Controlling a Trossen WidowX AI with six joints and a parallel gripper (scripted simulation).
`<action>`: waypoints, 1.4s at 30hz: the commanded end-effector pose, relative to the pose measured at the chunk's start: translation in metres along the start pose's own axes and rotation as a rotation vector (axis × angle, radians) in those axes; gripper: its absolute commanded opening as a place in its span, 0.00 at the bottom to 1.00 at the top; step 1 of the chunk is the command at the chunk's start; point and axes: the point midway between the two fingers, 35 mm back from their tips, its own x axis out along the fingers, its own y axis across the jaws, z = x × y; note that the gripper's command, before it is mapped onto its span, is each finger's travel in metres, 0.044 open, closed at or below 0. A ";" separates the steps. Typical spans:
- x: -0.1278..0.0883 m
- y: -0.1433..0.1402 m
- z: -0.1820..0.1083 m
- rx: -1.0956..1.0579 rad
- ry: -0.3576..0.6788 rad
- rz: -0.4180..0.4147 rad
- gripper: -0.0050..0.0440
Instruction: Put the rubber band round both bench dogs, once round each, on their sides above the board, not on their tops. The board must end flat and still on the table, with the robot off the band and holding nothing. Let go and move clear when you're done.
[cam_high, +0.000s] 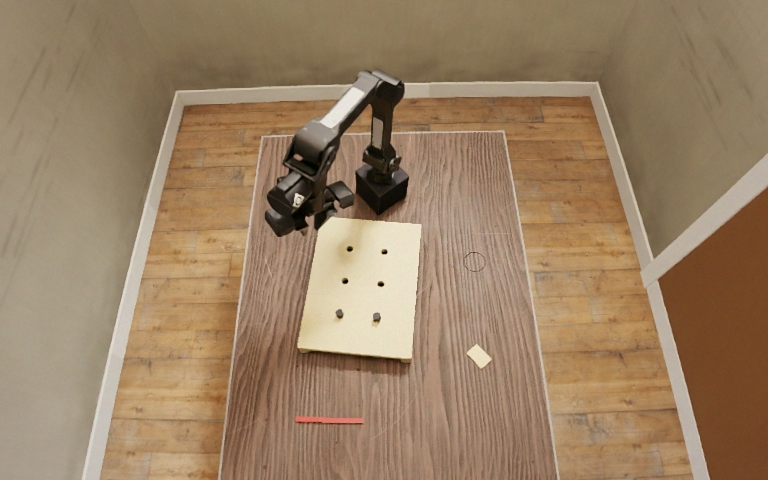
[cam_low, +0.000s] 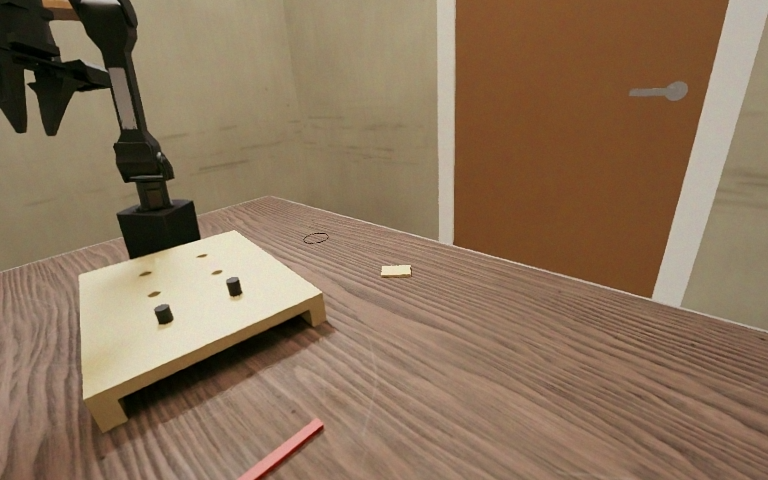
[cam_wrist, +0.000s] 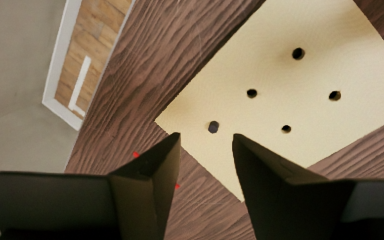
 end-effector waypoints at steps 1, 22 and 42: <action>0.014 -0.006 -0.025 -0.119 0.008 -0.017 0.27; 0.069 -0.082 -0.138 -0.702 0.073 -0.089 0.27; 0.112 -0.220 -0.216 -1.321 0.144 -0.143 0.27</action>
